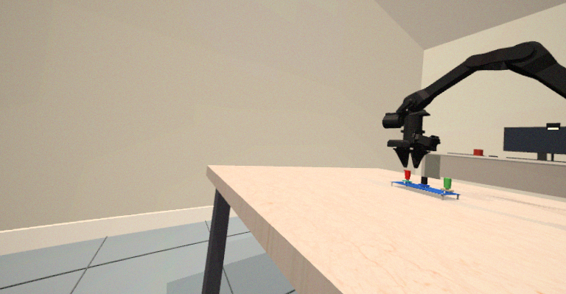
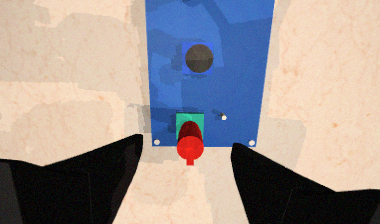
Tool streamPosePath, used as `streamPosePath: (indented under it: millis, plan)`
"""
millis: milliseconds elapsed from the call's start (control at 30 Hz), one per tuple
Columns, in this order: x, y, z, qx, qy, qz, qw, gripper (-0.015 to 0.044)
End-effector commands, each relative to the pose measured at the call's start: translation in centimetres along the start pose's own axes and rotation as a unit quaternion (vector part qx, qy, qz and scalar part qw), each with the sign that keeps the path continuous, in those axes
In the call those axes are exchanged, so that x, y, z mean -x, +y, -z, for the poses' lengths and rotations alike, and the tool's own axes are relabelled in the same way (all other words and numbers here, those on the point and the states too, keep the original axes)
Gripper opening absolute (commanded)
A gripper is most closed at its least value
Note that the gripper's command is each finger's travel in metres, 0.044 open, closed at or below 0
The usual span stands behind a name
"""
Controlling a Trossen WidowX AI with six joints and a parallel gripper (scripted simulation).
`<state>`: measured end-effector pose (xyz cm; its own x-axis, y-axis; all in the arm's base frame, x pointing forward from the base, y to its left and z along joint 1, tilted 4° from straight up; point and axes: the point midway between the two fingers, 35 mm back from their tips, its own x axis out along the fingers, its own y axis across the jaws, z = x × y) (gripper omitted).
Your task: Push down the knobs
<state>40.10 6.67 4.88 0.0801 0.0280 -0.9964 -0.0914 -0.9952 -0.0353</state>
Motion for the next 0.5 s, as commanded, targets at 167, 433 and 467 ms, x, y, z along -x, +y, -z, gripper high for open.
streamPosePath:
  millis: [167,433,467]
  plan:
    - [2.3,1.0,-7.9,-0.009,-0.006,0.005,1.0,0.044]
    - [2.3,3.0,-16.8,0.001,-0.005,0.002,1.0,0.044]
    - [2.1,3.2,-17.6,0.001,-0.005,0.002,1.0,0.044]
